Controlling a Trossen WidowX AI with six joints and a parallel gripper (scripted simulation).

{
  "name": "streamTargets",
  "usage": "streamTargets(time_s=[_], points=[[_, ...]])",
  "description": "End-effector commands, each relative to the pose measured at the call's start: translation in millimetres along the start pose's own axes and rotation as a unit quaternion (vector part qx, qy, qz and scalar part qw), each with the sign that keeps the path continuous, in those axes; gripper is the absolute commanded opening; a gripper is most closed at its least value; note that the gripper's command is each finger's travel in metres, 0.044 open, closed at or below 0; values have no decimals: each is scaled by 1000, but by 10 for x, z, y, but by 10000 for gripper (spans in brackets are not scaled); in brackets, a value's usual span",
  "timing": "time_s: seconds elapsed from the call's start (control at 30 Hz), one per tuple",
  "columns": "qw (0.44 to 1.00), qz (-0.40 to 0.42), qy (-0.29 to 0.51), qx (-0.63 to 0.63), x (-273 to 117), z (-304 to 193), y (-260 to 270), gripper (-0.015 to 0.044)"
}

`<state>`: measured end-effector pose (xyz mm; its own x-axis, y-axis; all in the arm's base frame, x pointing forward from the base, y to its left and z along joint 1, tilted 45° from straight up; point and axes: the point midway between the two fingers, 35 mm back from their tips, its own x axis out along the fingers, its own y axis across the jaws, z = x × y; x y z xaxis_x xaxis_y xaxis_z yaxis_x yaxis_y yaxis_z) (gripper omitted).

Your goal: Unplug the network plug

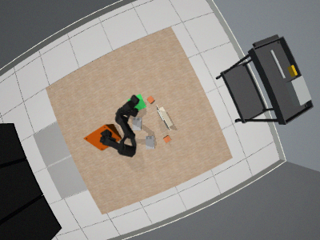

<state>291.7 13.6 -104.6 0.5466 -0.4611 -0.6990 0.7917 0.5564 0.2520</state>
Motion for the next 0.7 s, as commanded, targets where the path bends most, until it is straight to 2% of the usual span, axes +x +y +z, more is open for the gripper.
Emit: streamTargets(time_s=[0.0,0.67], points=[[1000,2,-1,1,-48,-1,13,156],[1000,2,1,0,-255,-15,22,156]])
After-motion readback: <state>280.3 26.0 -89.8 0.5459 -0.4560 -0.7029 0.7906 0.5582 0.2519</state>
